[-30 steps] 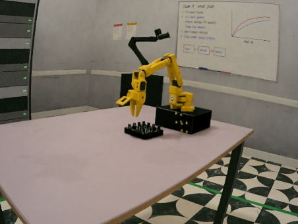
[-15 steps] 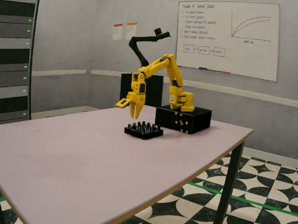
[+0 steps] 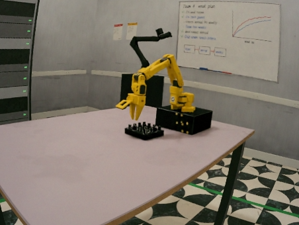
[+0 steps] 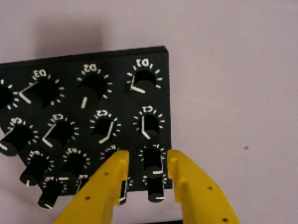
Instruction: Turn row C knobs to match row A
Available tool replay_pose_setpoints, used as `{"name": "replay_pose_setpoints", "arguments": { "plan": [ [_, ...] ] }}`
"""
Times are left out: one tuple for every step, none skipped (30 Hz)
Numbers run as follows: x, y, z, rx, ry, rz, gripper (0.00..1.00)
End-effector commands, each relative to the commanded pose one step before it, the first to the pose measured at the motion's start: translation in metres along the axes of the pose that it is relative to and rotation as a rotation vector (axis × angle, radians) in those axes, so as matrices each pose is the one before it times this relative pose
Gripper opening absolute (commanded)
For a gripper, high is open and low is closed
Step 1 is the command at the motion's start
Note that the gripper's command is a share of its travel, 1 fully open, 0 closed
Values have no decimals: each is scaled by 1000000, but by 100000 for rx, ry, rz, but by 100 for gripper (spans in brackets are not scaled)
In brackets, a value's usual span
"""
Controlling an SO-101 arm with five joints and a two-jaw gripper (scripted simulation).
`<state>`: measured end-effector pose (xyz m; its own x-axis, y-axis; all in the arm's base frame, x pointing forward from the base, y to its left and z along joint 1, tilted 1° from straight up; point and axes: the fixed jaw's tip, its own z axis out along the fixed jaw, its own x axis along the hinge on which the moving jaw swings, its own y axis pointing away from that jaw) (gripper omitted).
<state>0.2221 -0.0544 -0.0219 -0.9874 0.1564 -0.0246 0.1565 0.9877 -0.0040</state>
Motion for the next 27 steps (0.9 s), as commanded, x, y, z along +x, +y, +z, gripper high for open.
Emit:
{"name": "replay_pose_setpoints", "arguments": {
  "plan": [
    [3445, -1123, 4416, -299, 1641, -80, 10],
    [0, 0, 0, 0, 0, 0, 10],
    [0, 0, 0, 0, 0, 0, 10],
    [0, 0, 0, 0, 0, 0, 10],
    [0, 0, 0, 0, 0, 0, 10],
    [0, 0, 0, 0, 0, 0, 10],
    [0, 0, 0, 0, 0, 0, 10],
    [0, 0, 0, 0, 0, 0, 10],
    [0, 0, 0, 0, 0, 0, 10],
    [0, 0, 0, 0, 0, 0, 10],
    [0, 0, 0, 0, 0, 0, 10],
    [0, 0, 0, 0, 0, 0, 10],
    [0, 0, 0, 0, 0, 0, 10],
    [9, 1, 10, 2, 0, 0, 10],
    [58, -24, 79, 0, 0, 0, 10],
    [128, -42, 171, 0, 0, 0, 10],
    [210, -73, 292, 0, 3, 0, 10],
    [292, -103, 396, 0, 0, 0, 10],
    [356, -127, 481, 0, 0, 0, 10],
    [403, -133, 536, 0, 0, 0, 10],
    [420, -145, 555, 3, 3, 0, 10],
    [409, -133, 537, 0, 0, 0, 10],
    [368, -121, 476, 0, 0, 0, 10],
    [304, -97, 384, 0, 3, 0, 10],
    [222, -72, 287, 0, 0, 0, 10],
    [128, -42, 171, 0, 0, 0, 10],
    [59, -18, 67, 0, 0, 0, 10]
  ]
}}
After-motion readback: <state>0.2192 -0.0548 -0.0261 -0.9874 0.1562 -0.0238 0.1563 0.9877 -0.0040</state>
